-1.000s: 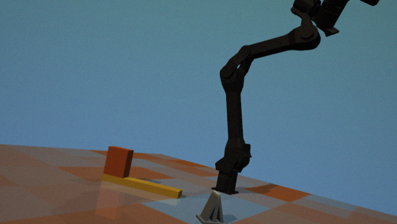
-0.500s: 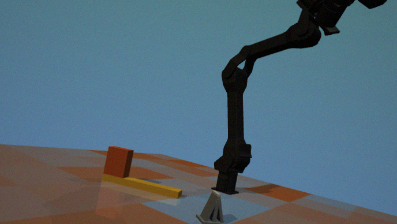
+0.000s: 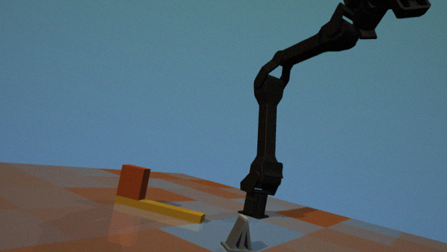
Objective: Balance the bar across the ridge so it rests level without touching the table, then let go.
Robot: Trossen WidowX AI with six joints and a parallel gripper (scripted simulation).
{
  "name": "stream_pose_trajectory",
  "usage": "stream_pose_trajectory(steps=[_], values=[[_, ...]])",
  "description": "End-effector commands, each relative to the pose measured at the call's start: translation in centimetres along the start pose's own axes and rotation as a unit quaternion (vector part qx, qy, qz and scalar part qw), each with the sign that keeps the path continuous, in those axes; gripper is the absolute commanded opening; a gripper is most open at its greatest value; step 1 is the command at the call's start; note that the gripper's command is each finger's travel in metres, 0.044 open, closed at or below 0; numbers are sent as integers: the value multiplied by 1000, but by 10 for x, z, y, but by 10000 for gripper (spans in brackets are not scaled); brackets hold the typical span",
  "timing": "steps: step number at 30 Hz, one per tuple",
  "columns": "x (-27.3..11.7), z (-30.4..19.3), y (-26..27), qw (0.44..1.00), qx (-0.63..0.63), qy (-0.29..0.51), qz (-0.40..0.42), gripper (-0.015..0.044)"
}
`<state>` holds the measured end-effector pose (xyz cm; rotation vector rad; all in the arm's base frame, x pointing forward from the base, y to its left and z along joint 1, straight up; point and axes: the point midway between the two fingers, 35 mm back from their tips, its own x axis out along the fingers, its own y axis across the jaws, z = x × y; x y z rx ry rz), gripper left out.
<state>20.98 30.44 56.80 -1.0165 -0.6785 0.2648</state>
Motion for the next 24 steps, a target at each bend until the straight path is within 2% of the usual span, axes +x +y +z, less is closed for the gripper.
stream_pose_trajectory(steps=[1, 13, 24], values=[[9, -17, 15, 999, -45, 17, 25, 315], [27, -85, 55, 976, -169, 76, 111, 315], [29, -157, 85, 936, -258, 127, 203, 315]])
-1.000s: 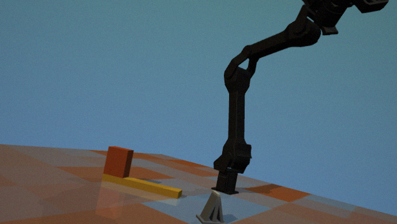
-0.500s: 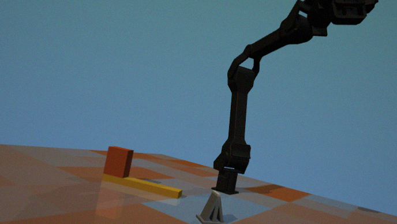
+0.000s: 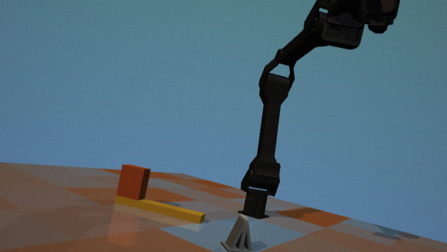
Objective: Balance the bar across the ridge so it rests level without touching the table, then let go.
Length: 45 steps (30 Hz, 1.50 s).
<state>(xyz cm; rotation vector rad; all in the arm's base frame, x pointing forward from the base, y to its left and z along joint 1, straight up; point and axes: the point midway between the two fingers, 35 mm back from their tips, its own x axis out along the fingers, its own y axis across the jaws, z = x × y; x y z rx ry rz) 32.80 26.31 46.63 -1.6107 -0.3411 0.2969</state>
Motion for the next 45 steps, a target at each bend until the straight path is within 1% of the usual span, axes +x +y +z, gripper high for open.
stream_pose_trajectory(steps=[1, 12, 22, 33, 45], values=[[9, -17, 19, 999, -31, 14, 35, 315], [23, -73, 75, 983, -101, 50, 146, 315], [19, -126, 124, 955, -142, 71, 252, 315], [-3, -181, 176, 912, -160, 81, 369, 315], [-45, -232, 224, 857, -147, 76, 488, 315]])
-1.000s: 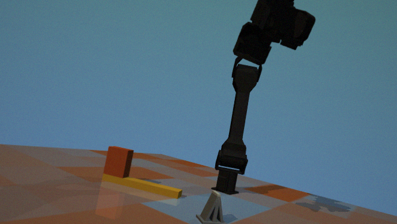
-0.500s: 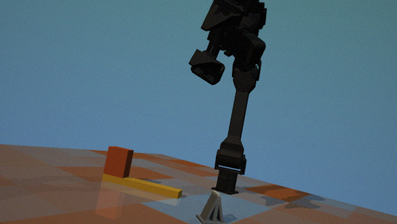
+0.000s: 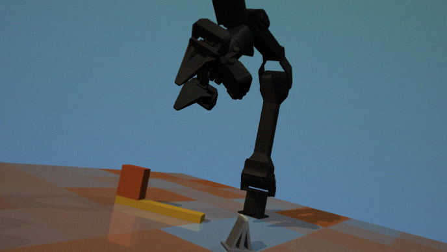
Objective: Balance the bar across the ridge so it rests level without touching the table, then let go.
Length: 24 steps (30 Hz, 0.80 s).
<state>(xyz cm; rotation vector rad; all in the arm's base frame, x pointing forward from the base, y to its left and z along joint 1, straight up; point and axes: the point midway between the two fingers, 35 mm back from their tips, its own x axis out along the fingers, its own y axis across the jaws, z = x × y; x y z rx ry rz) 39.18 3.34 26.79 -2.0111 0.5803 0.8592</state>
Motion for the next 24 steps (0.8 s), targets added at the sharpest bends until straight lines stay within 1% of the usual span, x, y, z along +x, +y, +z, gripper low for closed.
stream_pose_trajectory(steps=[1, 12, 24], values=[[7, -8, 22, 999, -1, -13, 39, 315], [14, -27, 89, 988, 10, -59, 146, 315], [6, -36, 155, 962, 43, -128, 238, 315]])
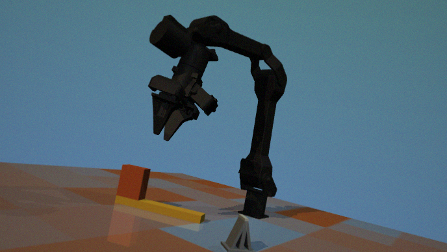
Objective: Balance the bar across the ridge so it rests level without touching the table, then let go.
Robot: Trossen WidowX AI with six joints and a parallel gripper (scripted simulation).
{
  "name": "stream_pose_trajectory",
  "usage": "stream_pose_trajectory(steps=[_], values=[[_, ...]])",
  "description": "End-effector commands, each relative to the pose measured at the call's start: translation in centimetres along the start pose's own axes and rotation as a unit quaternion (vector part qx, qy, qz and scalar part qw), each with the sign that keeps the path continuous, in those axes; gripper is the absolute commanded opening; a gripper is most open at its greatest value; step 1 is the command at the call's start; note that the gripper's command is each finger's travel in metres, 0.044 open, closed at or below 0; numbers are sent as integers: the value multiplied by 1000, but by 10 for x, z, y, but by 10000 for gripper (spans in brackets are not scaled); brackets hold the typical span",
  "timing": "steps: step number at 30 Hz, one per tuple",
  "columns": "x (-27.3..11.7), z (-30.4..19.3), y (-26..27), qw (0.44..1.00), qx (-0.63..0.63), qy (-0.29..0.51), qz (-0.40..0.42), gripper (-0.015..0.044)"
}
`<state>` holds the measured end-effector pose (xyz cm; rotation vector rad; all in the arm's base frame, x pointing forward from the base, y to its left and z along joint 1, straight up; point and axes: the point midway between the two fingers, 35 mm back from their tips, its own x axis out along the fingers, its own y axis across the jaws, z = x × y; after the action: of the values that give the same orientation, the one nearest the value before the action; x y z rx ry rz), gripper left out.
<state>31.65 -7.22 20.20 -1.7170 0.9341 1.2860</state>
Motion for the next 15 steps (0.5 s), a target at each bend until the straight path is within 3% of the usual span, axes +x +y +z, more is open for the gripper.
stream_pose_trajectory(steps=[1, 15], values=[[4, -2, 19, 999, 9, -27, 26, 315], [18, -3, 55, 994, 29, -81, 71, 315]])
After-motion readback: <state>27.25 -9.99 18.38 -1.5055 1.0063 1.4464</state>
